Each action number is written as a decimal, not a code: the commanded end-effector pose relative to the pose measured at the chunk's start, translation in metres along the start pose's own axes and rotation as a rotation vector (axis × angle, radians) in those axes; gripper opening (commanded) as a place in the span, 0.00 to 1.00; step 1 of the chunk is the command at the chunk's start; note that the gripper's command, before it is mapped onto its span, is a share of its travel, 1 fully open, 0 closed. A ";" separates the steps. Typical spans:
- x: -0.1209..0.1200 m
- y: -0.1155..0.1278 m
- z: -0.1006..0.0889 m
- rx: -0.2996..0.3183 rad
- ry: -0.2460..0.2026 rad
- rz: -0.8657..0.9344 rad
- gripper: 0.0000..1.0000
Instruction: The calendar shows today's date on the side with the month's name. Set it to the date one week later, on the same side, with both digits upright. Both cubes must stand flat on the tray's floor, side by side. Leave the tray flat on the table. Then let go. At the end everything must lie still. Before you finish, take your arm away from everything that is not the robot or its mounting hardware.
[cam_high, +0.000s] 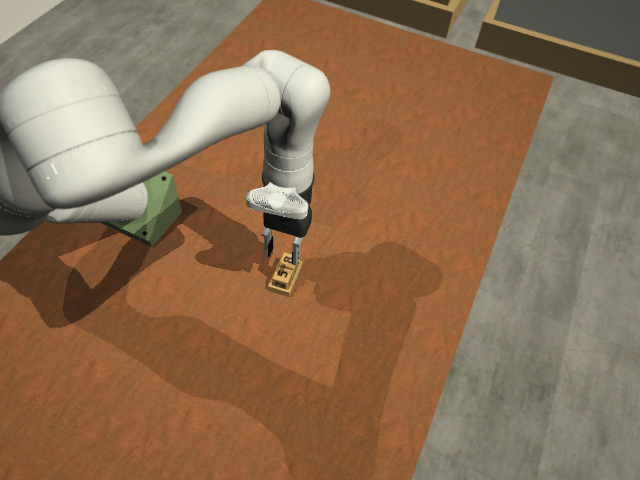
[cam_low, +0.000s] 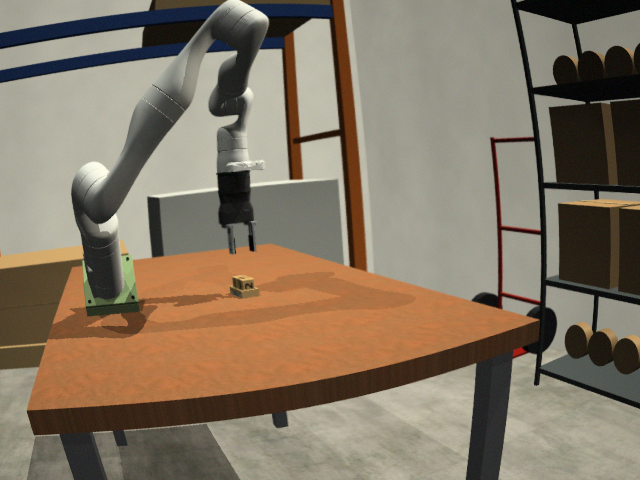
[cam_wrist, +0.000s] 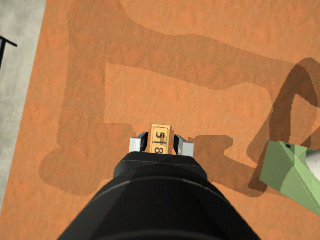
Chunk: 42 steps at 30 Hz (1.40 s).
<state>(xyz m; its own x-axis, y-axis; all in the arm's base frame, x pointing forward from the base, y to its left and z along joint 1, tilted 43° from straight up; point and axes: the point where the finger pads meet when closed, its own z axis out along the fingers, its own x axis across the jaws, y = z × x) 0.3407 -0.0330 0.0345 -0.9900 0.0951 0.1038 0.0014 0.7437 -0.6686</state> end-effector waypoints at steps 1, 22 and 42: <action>0.000 0.000 0.001 0.000 -0.001 0.000 0.87; 0.000 0.000 0.024 0.000 -0.001 0.000 0.87; 0.000 0.000 0.047 0.000 -0.001 0.000 0.87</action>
<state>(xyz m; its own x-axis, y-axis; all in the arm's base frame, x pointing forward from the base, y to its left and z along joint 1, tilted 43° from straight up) 0.3353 -0.0634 0.0010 -0.9904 0.0941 0.1011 0.0026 0.7444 -0.6678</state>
